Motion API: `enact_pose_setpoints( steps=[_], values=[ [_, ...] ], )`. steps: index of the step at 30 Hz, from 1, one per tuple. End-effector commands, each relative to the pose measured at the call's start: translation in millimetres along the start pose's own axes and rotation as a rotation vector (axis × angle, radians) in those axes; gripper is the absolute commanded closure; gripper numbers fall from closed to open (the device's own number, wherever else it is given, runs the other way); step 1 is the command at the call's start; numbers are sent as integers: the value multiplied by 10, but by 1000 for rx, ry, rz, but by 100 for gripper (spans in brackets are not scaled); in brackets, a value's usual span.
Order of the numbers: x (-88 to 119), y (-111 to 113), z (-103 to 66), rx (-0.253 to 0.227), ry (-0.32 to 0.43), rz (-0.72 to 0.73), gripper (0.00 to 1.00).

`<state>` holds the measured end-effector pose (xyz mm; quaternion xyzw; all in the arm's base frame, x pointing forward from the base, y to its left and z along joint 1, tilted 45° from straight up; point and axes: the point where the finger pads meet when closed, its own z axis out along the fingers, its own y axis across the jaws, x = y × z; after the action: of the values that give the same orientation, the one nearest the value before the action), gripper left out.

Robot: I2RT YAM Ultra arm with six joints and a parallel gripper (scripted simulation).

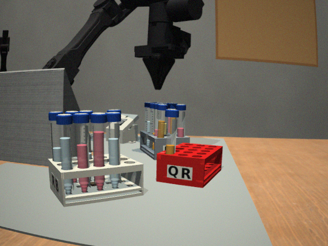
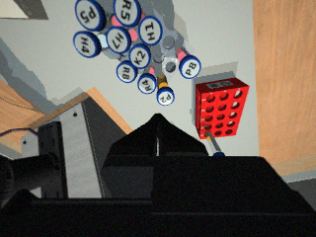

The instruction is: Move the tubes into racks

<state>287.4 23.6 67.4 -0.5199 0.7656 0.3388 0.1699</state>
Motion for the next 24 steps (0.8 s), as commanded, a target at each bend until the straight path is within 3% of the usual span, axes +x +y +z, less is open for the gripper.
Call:
enact_pose_setpoints(
  steps=[1,9,13,24],
  values=[
    [-165,150,-35,0,-23,18,100],
    [-410,349,-47,4,-23,14,100],
    [-413,335,-82,16,-27,19,100],
    [-678,716,-35,-1,-22,17,100]
  ],
)
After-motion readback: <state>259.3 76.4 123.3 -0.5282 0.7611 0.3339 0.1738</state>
